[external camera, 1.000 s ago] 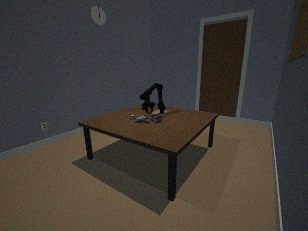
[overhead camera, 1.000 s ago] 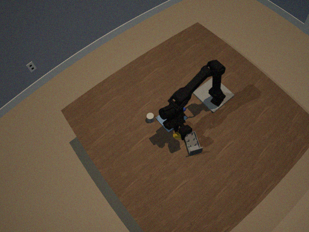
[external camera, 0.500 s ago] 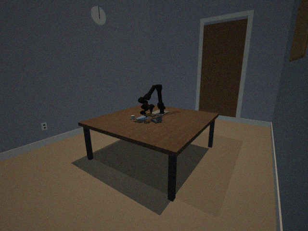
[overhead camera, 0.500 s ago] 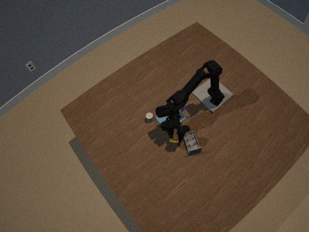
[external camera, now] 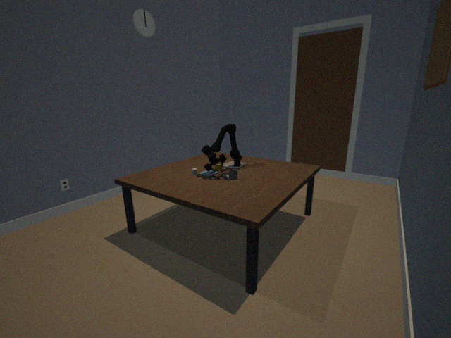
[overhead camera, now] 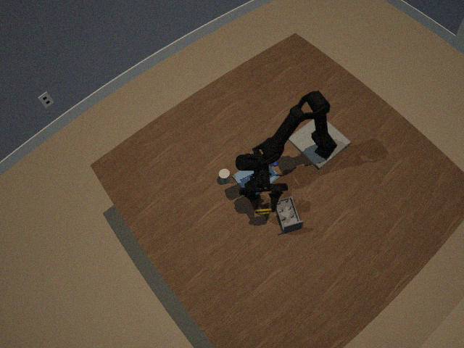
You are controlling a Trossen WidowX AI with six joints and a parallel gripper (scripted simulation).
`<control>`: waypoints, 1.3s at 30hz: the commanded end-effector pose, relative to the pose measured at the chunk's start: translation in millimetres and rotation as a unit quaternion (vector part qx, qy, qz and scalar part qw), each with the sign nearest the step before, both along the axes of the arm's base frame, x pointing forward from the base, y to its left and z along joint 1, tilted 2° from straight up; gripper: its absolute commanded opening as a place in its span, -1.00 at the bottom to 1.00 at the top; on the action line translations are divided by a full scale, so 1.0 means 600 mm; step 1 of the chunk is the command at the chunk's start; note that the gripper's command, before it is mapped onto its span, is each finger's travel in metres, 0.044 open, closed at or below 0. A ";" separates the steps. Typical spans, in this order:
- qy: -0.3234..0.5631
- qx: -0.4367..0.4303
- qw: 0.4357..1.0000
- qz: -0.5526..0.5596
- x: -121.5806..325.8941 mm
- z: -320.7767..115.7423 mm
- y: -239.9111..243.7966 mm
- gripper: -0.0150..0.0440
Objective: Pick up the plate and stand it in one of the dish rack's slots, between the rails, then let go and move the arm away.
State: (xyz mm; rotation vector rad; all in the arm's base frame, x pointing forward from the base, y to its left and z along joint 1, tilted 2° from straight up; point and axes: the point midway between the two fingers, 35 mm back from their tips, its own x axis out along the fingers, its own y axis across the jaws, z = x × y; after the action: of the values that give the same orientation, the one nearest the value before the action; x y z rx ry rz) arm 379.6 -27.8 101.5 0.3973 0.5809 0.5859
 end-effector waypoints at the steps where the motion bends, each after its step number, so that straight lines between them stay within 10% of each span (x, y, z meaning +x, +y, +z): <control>1: -0.041 -0.001 0.999 0.021 -0.012 -0.004 0.000 -0.49; 27: -0.340 -0.061 0.924 0.163 -0.146 -0.006 0.027 -0.49; 39: -0.347 -0.063 0.921 0.167 -0.148 -0.011 0.030 -0.49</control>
State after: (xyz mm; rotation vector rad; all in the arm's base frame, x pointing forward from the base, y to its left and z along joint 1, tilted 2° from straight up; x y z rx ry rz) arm 290.9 -11.1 97.5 -0.0573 -0.0072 0.9493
